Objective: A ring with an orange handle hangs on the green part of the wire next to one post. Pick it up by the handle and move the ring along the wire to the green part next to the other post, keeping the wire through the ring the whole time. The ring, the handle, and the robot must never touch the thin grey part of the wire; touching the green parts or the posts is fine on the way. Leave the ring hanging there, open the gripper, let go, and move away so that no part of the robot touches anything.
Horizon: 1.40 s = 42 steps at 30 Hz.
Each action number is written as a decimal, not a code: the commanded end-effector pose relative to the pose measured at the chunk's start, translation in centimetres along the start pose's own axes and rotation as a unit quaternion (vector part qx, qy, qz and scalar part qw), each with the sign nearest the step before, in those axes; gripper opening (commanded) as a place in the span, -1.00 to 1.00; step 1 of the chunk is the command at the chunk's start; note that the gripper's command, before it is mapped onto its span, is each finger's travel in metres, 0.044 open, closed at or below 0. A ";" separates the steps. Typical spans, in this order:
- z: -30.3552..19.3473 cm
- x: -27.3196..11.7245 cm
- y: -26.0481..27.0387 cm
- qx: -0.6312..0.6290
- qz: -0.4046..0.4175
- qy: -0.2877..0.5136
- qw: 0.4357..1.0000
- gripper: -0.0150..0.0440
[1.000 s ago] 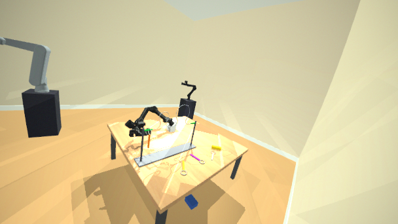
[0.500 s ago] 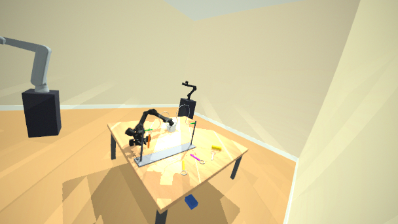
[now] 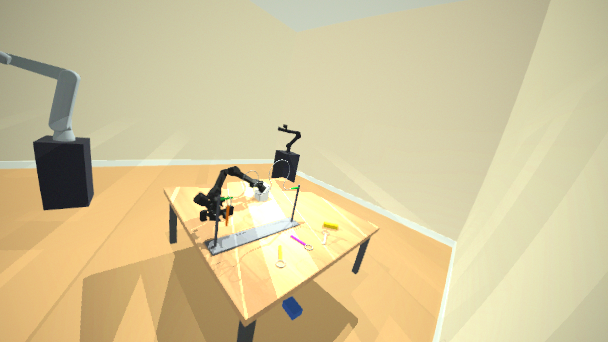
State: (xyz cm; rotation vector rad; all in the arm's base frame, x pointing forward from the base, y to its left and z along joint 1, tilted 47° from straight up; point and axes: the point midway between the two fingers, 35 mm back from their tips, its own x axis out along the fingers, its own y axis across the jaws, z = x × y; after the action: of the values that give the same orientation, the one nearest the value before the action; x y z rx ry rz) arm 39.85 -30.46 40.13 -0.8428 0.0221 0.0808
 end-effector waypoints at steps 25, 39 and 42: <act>0.2 4.5 -0.2 0.000 -0.003 -0.001 1.000 0.05; 0.3 6.7 0.0 0.001 -0.003 -0.002 1.000 0.05; 0.3 6.7 0.0 0.001 -0.003 -0.002 1.000 0.05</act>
State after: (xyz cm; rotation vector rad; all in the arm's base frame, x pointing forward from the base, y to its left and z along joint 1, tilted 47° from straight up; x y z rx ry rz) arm 46.34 -29.83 39.73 -0.8405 0.0177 0.0820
